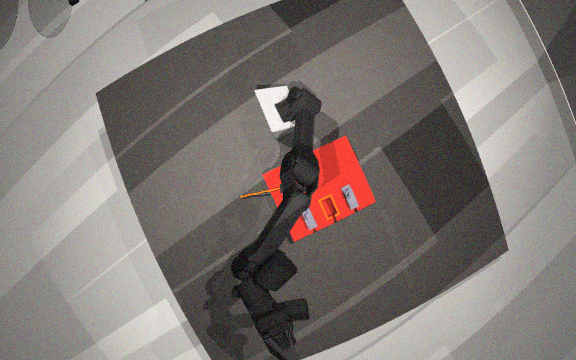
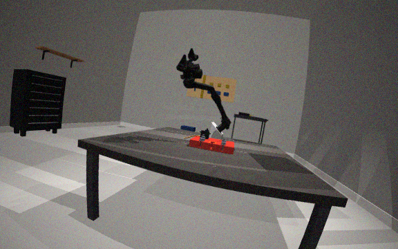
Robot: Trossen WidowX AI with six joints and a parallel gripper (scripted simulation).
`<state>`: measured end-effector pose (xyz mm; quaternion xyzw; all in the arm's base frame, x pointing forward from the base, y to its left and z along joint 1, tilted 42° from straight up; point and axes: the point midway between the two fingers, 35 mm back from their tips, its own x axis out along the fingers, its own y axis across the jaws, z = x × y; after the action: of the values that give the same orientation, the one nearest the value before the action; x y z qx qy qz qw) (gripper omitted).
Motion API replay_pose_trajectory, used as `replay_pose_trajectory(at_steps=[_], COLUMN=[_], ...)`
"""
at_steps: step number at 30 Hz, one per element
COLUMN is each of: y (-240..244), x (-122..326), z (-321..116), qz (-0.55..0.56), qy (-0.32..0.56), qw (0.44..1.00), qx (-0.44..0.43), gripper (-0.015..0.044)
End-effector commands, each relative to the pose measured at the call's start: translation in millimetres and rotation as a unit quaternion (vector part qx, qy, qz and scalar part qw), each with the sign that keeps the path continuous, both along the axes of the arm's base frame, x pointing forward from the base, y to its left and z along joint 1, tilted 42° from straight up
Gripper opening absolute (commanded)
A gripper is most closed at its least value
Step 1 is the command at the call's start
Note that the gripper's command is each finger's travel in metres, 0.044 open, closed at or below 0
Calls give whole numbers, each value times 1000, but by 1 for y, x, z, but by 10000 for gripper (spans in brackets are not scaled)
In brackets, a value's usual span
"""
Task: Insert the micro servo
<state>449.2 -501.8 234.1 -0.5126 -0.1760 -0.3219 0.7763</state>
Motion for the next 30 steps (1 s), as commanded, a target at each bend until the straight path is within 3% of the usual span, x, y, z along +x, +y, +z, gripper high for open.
replay_pose_trajectory(at_steps=[1, 15, 30], y=[0, -13, -7], x=[0, 19, 25], z=[0, -42, -103], qz=[1, 54, 87], qy=[1, 58, 111], qw=[1000, 978, 895], qx=[3, 191, 424], gripper=[426, 440, 440])
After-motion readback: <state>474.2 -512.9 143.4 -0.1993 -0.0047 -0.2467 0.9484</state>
